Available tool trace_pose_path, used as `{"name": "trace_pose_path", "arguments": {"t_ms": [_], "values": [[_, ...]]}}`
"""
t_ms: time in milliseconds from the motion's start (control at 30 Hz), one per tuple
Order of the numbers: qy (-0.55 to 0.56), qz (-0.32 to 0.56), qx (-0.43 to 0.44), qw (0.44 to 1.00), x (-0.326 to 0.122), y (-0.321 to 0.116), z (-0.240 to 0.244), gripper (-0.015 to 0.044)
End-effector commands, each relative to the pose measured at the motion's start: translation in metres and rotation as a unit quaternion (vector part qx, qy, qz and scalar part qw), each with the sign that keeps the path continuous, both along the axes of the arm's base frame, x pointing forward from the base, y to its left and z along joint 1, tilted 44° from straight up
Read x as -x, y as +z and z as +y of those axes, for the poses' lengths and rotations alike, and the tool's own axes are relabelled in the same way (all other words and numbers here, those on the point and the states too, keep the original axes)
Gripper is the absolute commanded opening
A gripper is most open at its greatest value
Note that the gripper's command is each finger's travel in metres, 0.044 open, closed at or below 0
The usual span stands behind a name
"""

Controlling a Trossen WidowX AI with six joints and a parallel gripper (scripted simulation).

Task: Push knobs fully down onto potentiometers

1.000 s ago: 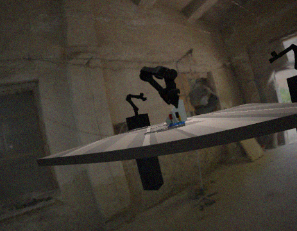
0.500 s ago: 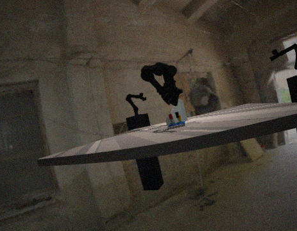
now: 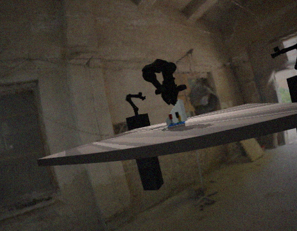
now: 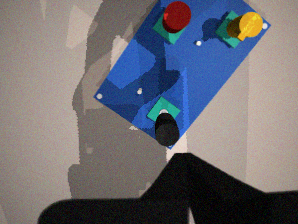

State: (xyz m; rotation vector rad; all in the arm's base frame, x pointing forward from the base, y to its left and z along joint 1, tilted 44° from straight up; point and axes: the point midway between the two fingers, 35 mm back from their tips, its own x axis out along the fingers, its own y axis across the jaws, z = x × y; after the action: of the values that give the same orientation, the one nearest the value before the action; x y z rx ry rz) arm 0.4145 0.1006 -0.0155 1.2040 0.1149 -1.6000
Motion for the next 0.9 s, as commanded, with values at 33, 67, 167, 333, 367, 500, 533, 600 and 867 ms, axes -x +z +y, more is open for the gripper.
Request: {"name": "trace_pose_path", "arguments": {"t_ms": [33, 67, 167, 333, 367, 500, 533, 600, 867], "values": [[-0.043, -0.037, -0.001, 0.998, -0.006, 0.001, 0.001, 0.0000], [-0.043, -0.037, -0.001, 0.998, -0.006, 0.001, 0.001, 0.0000], [-0.043, -0.037, -0.001, 0.998, -0.006, -0.001, -0.001, 0.0000], [-0.043, -0.037, -0.001, 0.998, -0.008, -0.013, -0.013, 0.0000], [-0.043, -0.037, -0.001, 0.998, -0.008, -0.013, -0.013, 0.0000], [-0.043, -0.037, -0.001, 0.998, -0.008, -0.014, -0.014, 0.0000], [-0.043, -0.037, -0.001, 0.998, -0.008, -0.014, -0.014, 0.0000], [-0.043, -0.037, -0.001, 0.998, -0.008, -0.016, -0.016, 0.0000], [-0.043, -0.038, 0.000, 0.998, -0.009, -0.026, -0.025, 0.0000]]}}
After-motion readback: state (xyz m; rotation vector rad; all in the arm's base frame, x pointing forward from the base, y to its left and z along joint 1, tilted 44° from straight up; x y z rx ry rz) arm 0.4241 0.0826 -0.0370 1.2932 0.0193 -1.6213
